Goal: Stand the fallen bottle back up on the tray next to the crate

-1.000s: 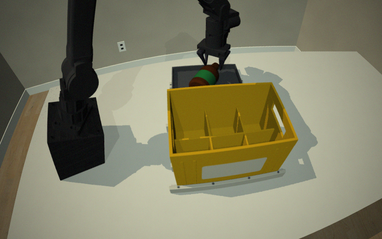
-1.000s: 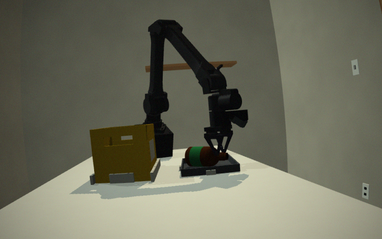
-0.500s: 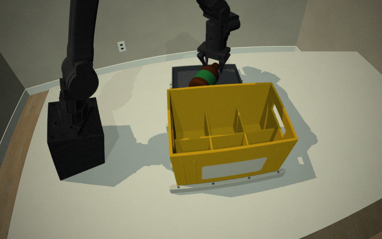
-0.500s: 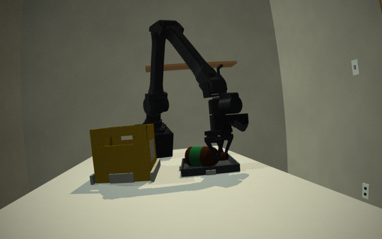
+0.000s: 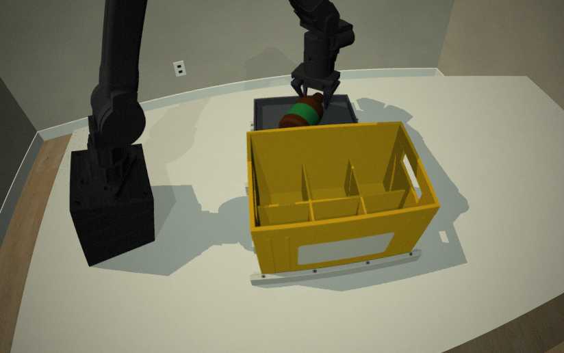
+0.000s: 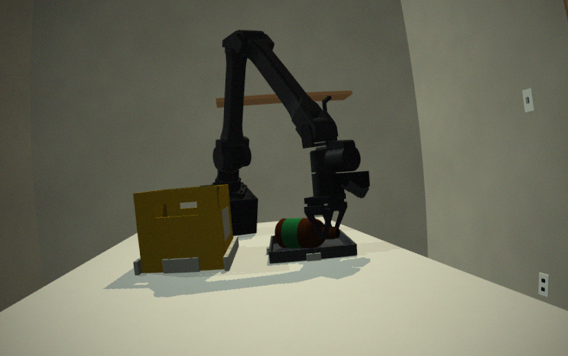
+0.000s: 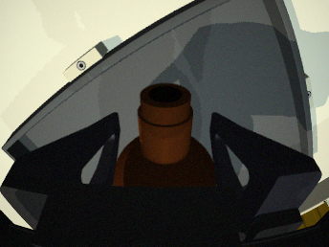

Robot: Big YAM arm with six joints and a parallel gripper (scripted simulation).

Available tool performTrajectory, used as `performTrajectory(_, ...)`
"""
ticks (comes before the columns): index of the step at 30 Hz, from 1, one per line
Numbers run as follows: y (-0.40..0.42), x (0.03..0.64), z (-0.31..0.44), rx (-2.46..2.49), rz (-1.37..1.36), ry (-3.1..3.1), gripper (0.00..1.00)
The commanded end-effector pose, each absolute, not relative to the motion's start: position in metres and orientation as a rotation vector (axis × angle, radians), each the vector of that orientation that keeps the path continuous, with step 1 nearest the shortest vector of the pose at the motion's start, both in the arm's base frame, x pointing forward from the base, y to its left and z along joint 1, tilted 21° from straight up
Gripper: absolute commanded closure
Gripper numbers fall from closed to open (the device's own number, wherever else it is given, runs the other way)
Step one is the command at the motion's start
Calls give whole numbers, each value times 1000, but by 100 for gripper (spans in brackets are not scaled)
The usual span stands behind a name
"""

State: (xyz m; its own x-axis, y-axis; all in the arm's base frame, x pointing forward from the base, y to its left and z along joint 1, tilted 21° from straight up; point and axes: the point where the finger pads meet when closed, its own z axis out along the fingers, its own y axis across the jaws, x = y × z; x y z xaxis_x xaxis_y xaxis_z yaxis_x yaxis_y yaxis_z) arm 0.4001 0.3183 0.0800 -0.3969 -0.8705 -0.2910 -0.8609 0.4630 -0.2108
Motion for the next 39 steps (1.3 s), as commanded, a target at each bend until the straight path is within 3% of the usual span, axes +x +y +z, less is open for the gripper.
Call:
performTrajectory(1, 318, 412, 84, -1445, -35, 2339, 39)
performTrajectory(37, 318, 412, 85, -1444, -35, 2338, 39)
performTrajectory(38, 318, 412, 85, -1444, -35, 2338, 100)
performTrajectory(39, 318, 412, 85, -1443, -35, 2339, 100)
